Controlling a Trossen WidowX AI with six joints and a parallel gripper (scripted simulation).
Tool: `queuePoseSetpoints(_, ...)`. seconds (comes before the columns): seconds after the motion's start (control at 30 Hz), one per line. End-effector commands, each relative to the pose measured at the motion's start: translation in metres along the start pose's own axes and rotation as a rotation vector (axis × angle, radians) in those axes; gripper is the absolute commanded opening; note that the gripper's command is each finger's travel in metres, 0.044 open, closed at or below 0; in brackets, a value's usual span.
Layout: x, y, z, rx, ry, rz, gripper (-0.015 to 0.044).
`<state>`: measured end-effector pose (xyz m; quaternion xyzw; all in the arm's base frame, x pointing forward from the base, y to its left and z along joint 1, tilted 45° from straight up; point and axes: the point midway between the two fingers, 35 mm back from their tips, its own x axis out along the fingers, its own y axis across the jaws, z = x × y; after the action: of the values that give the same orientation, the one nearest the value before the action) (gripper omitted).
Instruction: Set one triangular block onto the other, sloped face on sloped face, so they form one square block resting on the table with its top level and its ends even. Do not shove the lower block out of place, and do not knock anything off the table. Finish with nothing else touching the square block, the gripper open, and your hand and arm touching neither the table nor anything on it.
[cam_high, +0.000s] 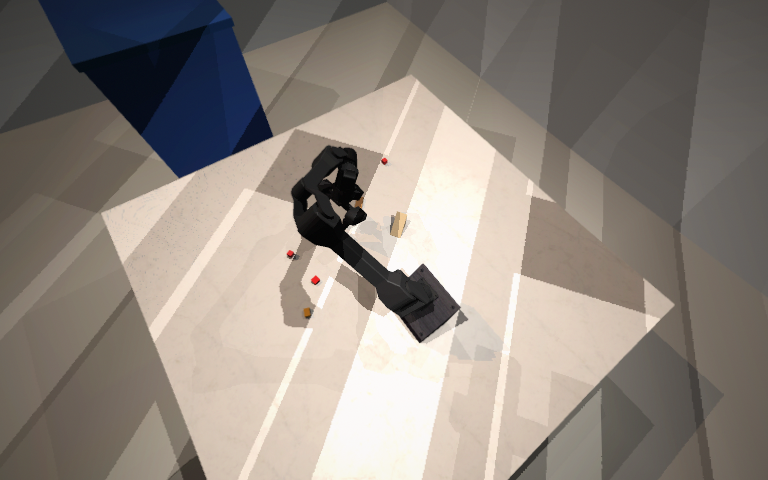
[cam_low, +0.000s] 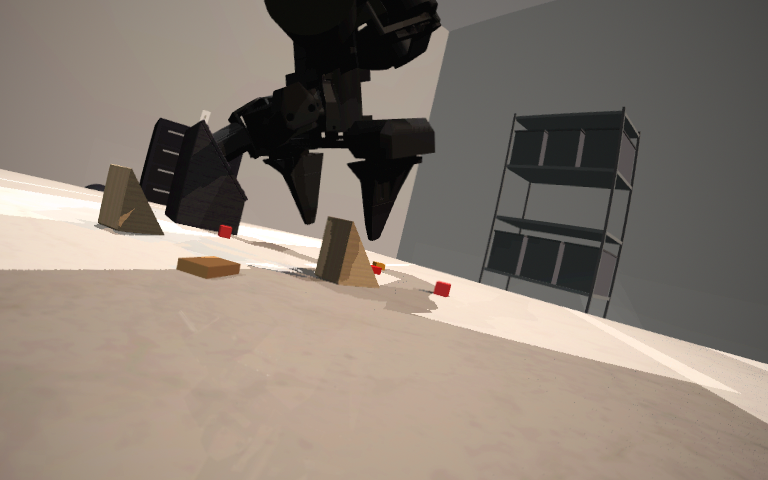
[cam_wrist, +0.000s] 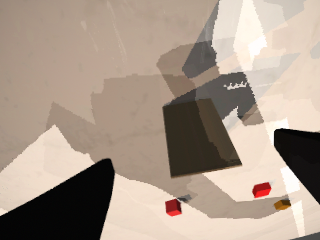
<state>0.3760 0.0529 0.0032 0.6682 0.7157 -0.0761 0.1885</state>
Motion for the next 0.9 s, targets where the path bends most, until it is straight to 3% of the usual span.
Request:
queuePoseSetpoints(0.0, 0.006, -0.001, -0.002, 0.003, 0.004, 0.002, 0.0440)
queuePoseSetpoints(0.87, 0.046, -0.005, -0.007, -0.004, 0.019, -0.003, 0.0440)
